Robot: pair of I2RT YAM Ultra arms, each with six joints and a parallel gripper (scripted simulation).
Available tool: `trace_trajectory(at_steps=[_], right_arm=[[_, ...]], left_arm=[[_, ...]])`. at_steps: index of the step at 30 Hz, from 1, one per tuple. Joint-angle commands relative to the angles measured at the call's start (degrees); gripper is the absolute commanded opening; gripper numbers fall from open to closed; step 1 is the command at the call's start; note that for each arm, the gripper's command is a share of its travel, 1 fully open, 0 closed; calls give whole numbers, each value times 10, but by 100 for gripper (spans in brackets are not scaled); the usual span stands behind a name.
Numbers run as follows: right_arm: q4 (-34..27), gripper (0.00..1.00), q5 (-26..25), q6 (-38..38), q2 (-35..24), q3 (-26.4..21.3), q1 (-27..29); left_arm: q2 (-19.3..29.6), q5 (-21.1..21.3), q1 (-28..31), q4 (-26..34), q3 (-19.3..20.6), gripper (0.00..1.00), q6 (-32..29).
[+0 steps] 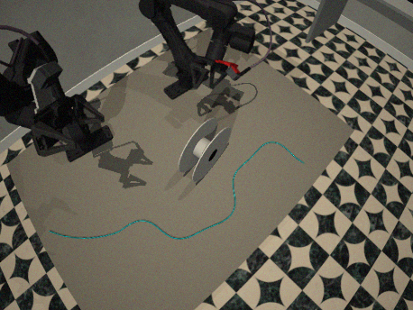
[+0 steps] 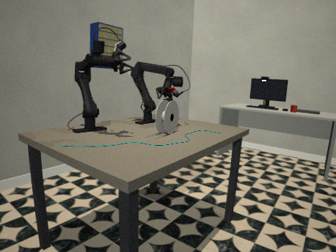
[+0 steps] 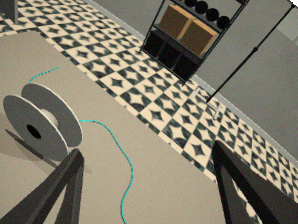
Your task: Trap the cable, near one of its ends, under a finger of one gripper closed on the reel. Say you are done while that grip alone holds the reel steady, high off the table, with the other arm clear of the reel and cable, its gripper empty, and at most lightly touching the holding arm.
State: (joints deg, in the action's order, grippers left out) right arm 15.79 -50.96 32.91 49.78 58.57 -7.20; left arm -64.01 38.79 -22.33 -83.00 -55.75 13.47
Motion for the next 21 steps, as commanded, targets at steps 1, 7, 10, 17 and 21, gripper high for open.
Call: trace_trajectory(at_steps=[1, 7, 10, 17, 21], right_arm=[[3, 100, -1, -3, -4, 6, 0], [3, 100, -1, -3, -4, 6, 0], [3, 100, -1, -3, -4, 6, 0], [3, 100, -1, -3, -4, 6, 0], [4, 100, -1, 0, 0, -5, 0]], left_arm=[[5, 8, 0, 2, -9, 100, 2], [5, 8, 0, 2, -9, 100, 2], [5, 8, 0, 2, -9, 100, 2], [5, 8, 0, 2, -9, 100, 2], [-5, 5, 0, 0, -7, 100, 0]])
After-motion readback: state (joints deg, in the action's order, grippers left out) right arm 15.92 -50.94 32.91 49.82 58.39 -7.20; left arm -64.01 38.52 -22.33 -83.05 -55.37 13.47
